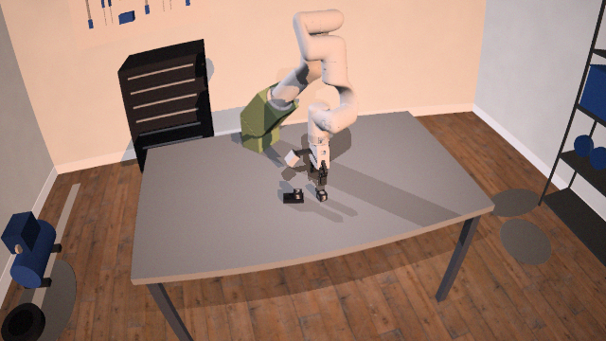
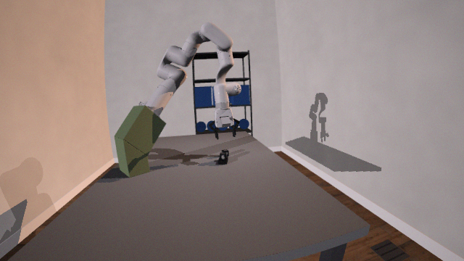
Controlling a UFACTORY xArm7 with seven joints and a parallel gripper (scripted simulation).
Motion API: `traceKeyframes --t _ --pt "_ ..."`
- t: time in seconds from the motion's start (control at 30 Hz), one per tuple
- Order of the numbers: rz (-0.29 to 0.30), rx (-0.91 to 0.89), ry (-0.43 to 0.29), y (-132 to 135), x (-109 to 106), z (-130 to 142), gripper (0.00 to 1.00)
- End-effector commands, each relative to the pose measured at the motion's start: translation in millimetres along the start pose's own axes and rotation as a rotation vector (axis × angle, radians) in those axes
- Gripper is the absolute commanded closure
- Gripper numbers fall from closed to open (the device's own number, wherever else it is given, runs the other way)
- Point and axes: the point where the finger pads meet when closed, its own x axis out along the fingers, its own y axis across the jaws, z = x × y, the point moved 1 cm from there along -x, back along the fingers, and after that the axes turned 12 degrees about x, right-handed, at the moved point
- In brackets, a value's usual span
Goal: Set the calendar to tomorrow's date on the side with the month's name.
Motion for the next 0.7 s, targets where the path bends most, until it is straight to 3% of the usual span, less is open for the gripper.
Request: traceKeyframes --t 0.0,0.6,0.67 --pt "0.005 0.149 0.005 0.3 0.0 -0.1 0.0" --pt "0.026 0.765 0.011 4.5 1.6 4.5 0.0" --pt "0.026 0.765 0.011 4.5 1.6 4.5 0.0"
